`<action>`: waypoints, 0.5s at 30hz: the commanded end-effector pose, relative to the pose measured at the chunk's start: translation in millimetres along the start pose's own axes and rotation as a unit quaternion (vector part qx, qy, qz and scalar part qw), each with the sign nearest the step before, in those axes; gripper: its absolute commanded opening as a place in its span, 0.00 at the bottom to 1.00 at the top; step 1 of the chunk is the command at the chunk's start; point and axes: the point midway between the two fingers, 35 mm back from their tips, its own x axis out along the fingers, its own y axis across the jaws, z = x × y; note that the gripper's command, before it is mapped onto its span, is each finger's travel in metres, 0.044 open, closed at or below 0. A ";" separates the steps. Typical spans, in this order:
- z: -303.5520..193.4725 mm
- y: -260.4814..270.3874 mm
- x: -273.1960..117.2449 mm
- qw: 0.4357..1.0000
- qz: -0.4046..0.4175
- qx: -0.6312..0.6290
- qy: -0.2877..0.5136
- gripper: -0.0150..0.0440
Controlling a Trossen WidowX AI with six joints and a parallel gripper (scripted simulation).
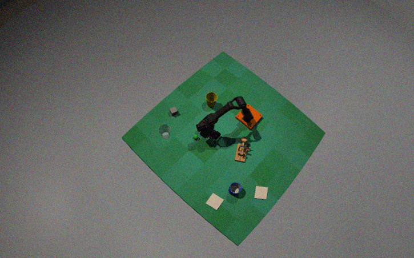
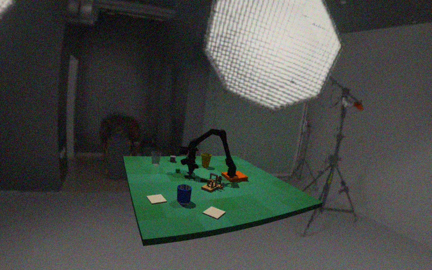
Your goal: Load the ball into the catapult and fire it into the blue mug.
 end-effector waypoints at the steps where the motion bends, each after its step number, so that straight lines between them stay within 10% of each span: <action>1: 0.4 0.4 0.6 1.000 0.001 -0.002 -0.001 0.45; 6: 0.9 0.8 -3.7 1.000 0.003 -0.001 0.000 0.26; 15: 2.9 2.7 -56.7 1.000 0.005 0.002 0.000 0.25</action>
